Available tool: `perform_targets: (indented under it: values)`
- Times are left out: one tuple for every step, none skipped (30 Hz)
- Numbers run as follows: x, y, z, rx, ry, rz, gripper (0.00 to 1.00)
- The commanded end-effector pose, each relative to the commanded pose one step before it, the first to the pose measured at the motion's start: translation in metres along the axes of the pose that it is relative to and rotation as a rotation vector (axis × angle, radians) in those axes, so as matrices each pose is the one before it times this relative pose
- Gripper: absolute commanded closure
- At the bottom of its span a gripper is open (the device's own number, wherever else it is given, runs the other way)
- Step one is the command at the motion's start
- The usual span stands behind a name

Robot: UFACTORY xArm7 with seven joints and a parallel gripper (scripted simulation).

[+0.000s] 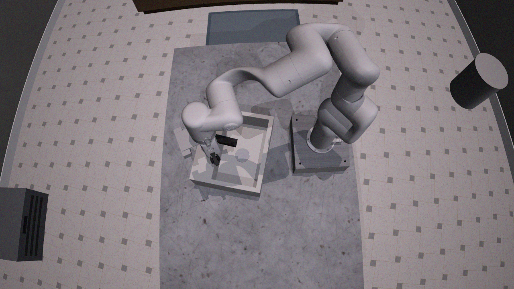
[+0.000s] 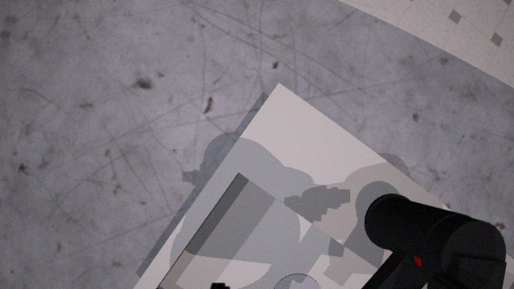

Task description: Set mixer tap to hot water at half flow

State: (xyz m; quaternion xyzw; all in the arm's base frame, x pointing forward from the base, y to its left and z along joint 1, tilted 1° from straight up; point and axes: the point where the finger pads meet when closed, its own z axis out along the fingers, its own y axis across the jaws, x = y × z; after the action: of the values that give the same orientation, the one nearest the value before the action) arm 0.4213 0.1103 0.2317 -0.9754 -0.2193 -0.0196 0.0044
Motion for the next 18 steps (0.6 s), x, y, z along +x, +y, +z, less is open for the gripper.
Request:
perform_targets:
  values:
    - [-0.01516, 0.03146, -0.01744, -0.00408, -0.00250, 0.03881, 0.00]
    - [0.00000, 0.00000, 0.00000, 0.00000, 0.00000, 0.00000, 0.00]
    - [0.00000, 0.00000, 0.00000, 0.00000, 0.00000, 0.00000, 0.00]
    - [0.00000, 0.00000, 0.00000, 0.00000, 0.00000, 0.00000, 0.00]
    - [0.00000, 0.00000, 0.00000, 0.00000, 0.00000, 0.00000, 0.00]
    - [0.00000, 0.00000, 0.00000, 0.00000, 0.00000, 0.00000, 0.00]
    - [0.00000, 0.00000, 0.00000, 0.00000, 0.00000, 0.00000, 0.00]
    - [0.00000, 0.00000, 0.00000, 0.00000, 0.00000, 0.00000, 0.00]
    - [0.00000, 0.00000, 0.00000, 0.00000, 0.00000, 0.00000, 0.00]
    - [0.00000, 0.00000, 0.00000, 0.00000, 0.00000, 0.00000, 0.00]
    - [0.00000, 0.00000, 0.00000, 0.00000, 0.00000, 0.00000, 0.00]
    - [-0.01717, 0.02649, -0.01019, 0.00266, -0.01072, 0.06759, 0.00]
    - [-0.01197, 0.01819, -0.00666, 0.00287, -0.00751, 0.04691, 0.00]
    - [0.00000, 0.00000, 0.00000, 0.00000, 0.00000, 0.00000, 0.00]
    - [0.00000, 0.00000, 0.00000, 0.00000, 0.00000, 0.00000, 0.00]
    - [0.00000, 0.00000, 0.00000, 0.00000, 0.00000, 0.00000, 0.00]
    - [0.00000, 0.00000, 0.00000, 0.00000, 0.00000, 0.00000, 0.00]
    - [0.00000, 0.00000, 0.00000, 0.00000, 0.00000, 0.00000, 0.00]
